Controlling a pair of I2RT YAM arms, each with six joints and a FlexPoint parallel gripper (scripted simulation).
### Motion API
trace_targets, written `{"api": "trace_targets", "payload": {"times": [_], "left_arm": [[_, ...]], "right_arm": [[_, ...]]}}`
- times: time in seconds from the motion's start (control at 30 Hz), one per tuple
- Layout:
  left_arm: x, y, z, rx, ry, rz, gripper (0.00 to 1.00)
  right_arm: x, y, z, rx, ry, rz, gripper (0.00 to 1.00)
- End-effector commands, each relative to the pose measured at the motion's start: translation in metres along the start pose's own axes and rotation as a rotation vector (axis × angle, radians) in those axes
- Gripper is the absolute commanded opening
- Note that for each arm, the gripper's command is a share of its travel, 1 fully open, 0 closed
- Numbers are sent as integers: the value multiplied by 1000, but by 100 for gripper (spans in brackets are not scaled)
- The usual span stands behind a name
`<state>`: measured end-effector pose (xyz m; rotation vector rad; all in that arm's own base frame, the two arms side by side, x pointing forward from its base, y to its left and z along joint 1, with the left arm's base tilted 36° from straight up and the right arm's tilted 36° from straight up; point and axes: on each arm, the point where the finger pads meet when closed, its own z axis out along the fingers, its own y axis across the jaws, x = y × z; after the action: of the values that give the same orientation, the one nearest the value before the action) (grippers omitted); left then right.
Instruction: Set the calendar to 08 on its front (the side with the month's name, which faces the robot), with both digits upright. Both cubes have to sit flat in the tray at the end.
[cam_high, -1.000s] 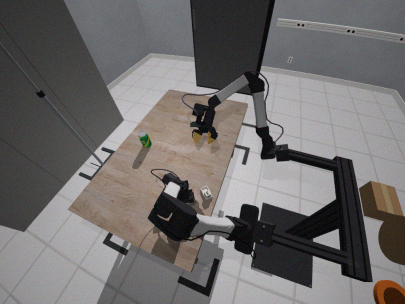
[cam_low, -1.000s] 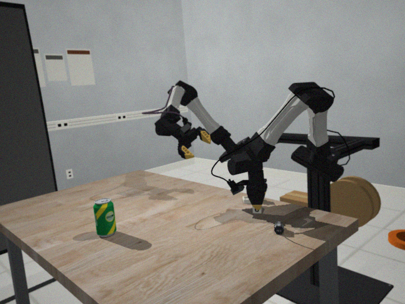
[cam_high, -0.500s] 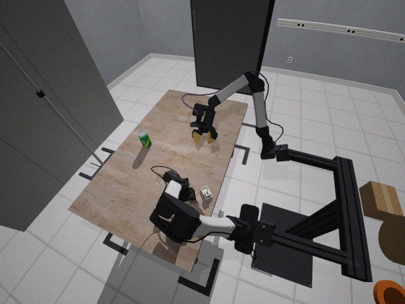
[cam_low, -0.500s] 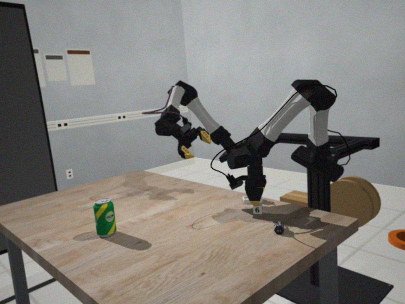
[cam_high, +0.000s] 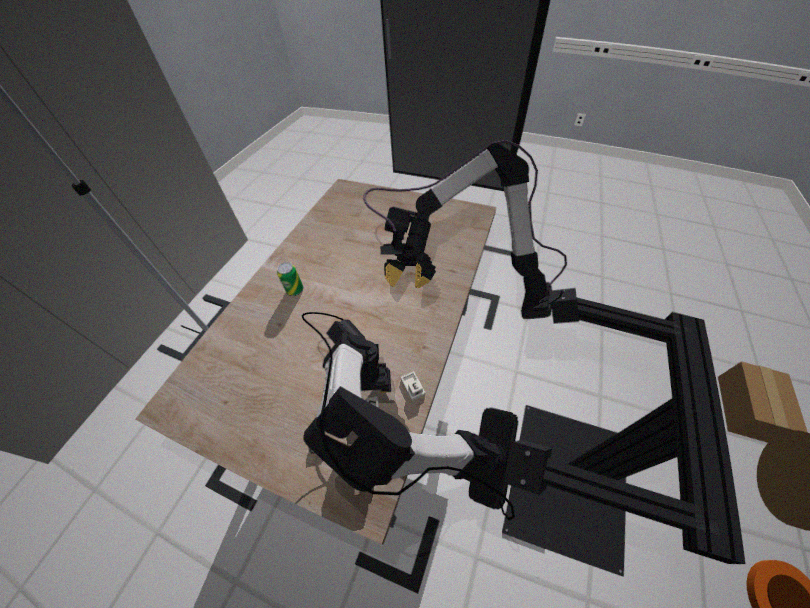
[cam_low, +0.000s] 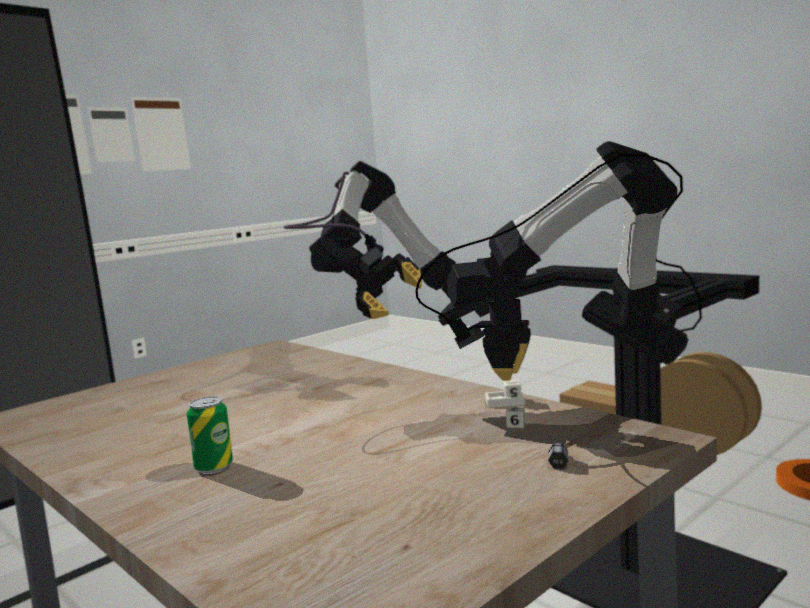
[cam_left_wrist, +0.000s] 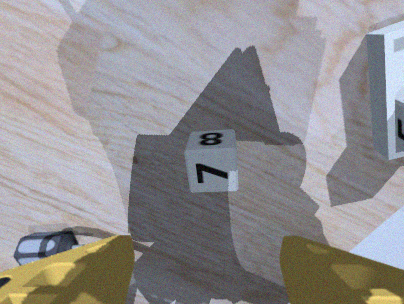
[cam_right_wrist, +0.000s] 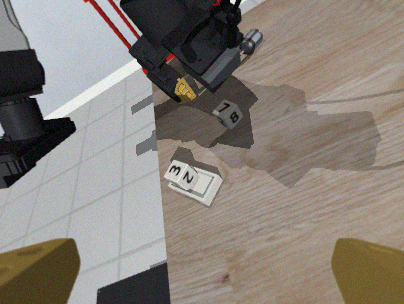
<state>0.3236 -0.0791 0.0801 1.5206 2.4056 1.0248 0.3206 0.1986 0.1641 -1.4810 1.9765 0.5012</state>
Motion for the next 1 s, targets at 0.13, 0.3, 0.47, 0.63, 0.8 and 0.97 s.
{"api": "trace_targets", "payload": {"times": [0.13, 0.3, 0.47, 0.63, 0.8, 0.97], "left_arm": [[3, -10, -13, -29, 177, 266, 61], [-16, -21, -20, -70, 279, 506, 61], [-32, -32, -24, -99, 341, 661, 61], [-39, -36, -24, -108, 356, 704, 61], [-45, -41, -22, -103, 336, 668, 61], [-35, -37, -19, -51, 292, 444, 61]], "right_arm": [[2, 0, -2, -1, 4, 12, 100], [2, 0, -2, -1, 5, 12, 100], [-3, 0, -2, 3, -6, -8, 100], [-3, 0, -2, 3, -6, -8, 100], [-6, 2, -6, 41, -22, -65, 100], [-9, 12, -13, 90, -51, -157, 100]]}}
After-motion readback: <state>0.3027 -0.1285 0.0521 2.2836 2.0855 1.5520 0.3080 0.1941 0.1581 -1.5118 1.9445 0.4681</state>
